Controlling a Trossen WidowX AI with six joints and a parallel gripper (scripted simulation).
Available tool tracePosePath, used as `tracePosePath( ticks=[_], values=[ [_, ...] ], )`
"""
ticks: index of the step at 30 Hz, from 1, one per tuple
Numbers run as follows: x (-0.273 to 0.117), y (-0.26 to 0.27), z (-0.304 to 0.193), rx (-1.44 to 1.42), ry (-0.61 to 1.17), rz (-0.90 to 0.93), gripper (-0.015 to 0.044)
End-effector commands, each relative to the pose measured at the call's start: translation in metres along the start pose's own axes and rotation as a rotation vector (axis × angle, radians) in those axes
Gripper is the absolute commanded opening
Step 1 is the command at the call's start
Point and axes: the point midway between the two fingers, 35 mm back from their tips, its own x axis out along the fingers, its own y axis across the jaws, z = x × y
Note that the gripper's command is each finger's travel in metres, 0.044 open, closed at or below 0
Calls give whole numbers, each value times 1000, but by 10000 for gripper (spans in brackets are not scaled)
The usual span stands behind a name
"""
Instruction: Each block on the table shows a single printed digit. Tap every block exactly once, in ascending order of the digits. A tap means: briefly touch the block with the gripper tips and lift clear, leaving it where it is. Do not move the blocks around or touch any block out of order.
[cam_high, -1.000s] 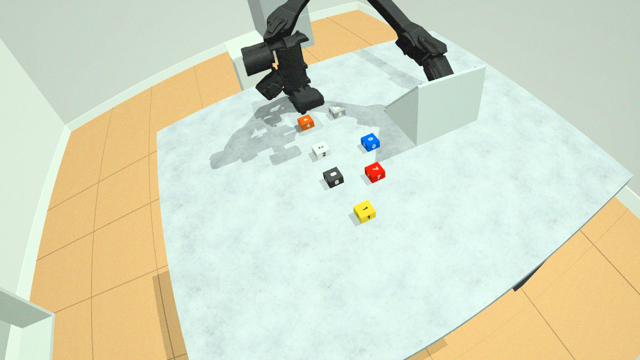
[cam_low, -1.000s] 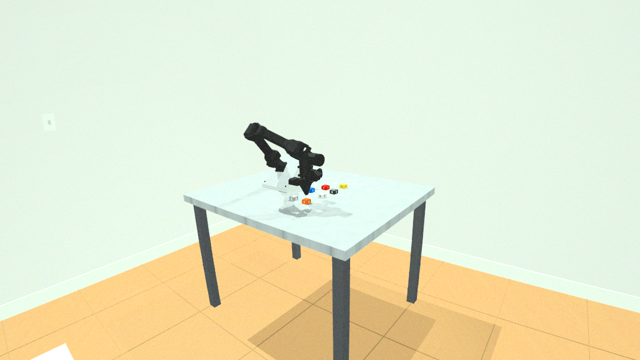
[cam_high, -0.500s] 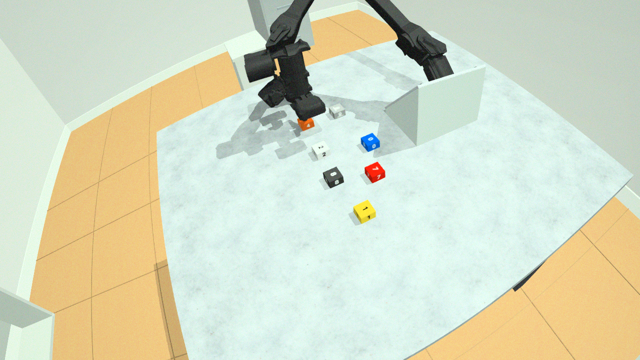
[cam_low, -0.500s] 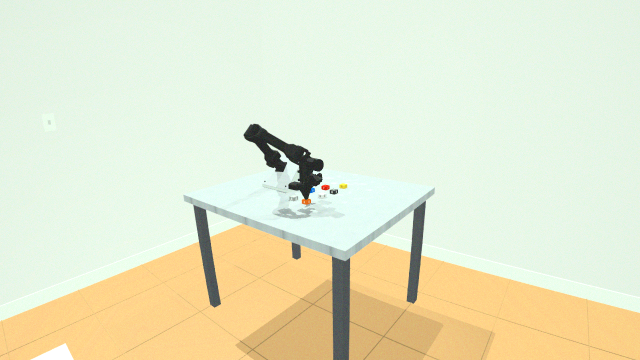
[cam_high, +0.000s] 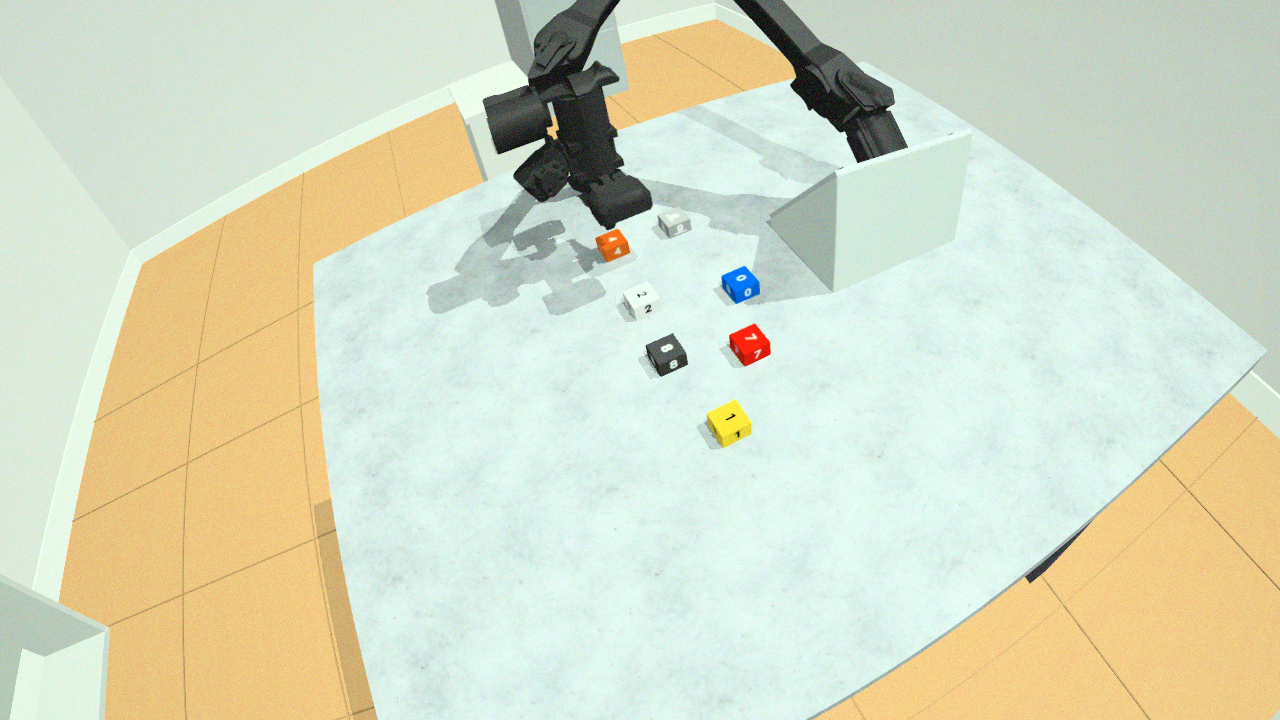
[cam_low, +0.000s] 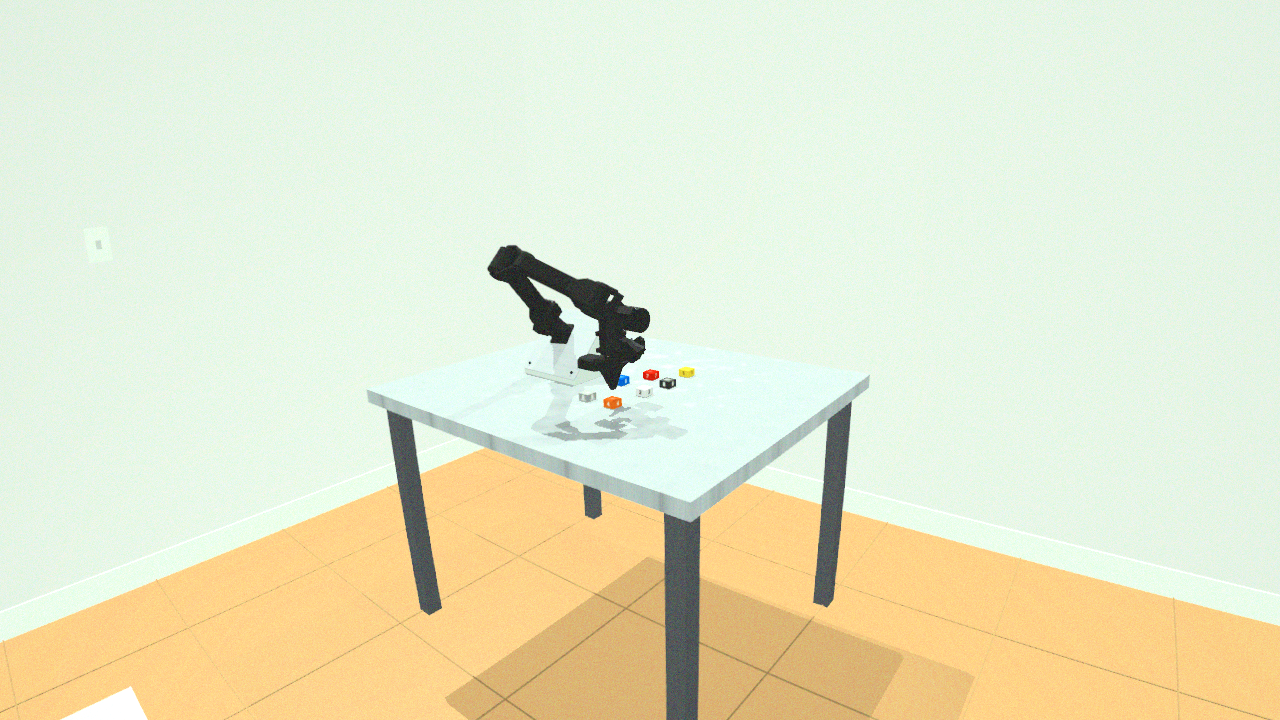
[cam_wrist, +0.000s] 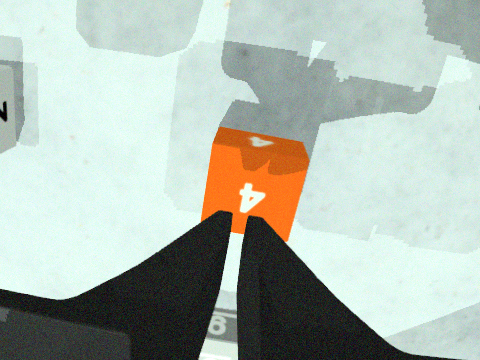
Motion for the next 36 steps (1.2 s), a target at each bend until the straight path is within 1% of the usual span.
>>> tracePosePath(
  ticks=[1,3,5,12,13,16,19,27,36],
  values=[
    [-25,-1,2,8,-2,1,20],
    [-59,-1,2,8,-1,3,20],
    [-80,-1,0,8,-1,1,20],
    [-83,2,1,7,-2,2,20],
    [-84,15,2,6,-4,9,20],
    [-87,82,2,1,-9,35,20],
    [-89,121,-5,-1,-8,42,20],
    [-85,230,-55,5,0,18,20],
    [-81,236,-59,6,0,14,20]
  ],
)
